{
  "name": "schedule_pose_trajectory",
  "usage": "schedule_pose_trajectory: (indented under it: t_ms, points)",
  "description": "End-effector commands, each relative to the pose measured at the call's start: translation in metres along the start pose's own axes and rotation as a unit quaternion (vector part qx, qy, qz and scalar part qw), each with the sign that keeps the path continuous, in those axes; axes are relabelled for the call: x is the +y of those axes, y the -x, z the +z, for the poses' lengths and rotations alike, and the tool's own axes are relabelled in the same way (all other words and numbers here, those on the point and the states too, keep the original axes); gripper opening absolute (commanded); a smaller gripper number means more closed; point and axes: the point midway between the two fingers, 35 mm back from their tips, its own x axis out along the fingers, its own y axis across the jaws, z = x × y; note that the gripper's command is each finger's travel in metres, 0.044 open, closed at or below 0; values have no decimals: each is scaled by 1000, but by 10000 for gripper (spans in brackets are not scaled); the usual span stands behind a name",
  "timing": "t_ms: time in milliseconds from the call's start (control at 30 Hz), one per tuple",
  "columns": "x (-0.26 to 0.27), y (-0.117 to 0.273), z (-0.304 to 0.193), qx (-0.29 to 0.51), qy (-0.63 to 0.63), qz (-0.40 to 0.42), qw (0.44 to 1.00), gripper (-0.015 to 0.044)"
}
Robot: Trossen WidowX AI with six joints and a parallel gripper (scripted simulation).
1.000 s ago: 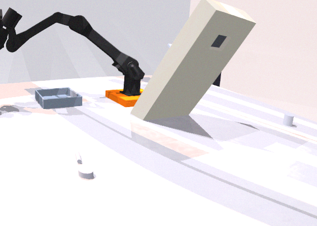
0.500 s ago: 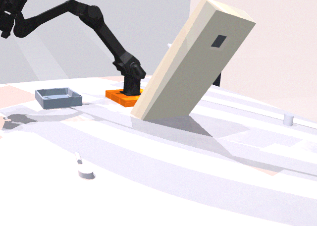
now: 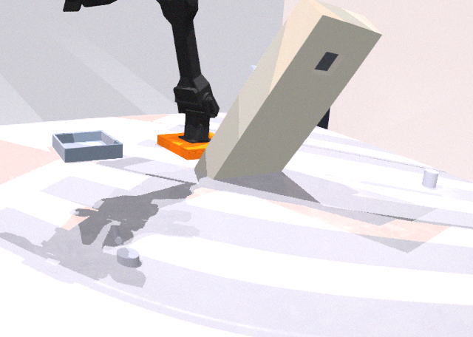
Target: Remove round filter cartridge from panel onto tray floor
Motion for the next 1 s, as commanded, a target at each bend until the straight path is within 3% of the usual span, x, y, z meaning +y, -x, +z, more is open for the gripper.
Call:
schedule_pose_trajectory:
  t_ms: [0, 200, 400, 667, 967]
  points:
    - [66, 5, 27, 23, -66, 34, 997, 107]
    - [156, 30, 52, 75, -151, 81, 982, 107]
    - [238, 81, 70, 141, -224, 125, 956, 107]
    - [317, 180, 79, 244, -294, 171, 908, 107]
    - [361, 302, 62, 370, -320, 212, 846, 107]
